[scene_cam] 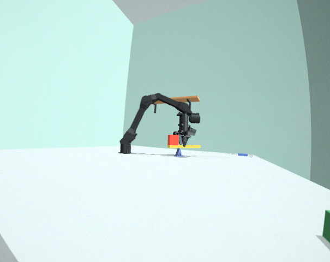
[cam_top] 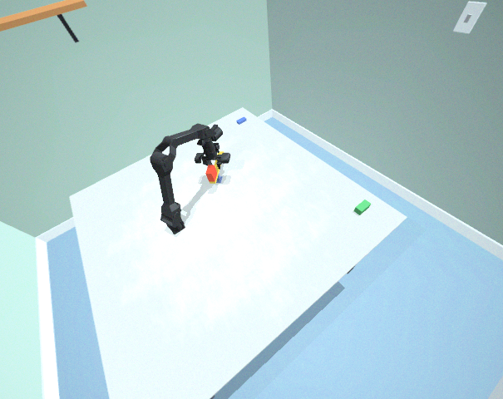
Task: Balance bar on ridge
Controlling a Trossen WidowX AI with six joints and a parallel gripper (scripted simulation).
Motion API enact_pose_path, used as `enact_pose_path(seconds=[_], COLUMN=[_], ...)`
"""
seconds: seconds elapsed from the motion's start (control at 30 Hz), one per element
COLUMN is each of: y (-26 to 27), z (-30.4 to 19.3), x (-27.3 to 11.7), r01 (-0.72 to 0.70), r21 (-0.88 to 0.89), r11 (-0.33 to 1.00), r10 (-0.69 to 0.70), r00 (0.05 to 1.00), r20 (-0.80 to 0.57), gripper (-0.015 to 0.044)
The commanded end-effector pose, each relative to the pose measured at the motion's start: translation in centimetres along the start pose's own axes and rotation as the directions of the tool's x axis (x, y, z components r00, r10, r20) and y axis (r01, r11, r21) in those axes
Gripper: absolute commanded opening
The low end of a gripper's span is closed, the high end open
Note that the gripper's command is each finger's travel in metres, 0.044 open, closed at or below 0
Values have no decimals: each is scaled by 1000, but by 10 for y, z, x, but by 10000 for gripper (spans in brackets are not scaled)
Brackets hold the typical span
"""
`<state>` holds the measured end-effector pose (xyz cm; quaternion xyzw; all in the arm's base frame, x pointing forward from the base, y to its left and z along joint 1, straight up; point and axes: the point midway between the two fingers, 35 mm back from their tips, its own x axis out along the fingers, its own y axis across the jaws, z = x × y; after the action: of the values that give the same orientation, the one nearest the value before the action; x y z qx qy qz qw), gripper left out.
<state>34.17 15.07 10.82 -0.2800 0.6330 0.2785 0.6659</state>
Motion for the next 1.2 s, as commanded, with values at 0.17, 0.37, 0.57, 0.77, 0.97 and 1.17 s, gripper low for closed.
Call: enact_pose_path(seconds=[0.17,0.37,0.57,0.77,0.97,1.17], y=[0,0,0,0,0,-2], z=[0,0,0,0,0,4], x=[0,0,0,0,0,-39], r01=[0,0,0,0,0,2], r21=[0,0,0,0,0,0], r11=[1000,1000,1000,1000,1000,1000], r10=[0,0,0,0,0,-2], r00=[1000,1000,1000,1000,1000,1000], r20=[-1,-1,-1,-1,-1,6], gripper=[173,185,185,316,440,440])
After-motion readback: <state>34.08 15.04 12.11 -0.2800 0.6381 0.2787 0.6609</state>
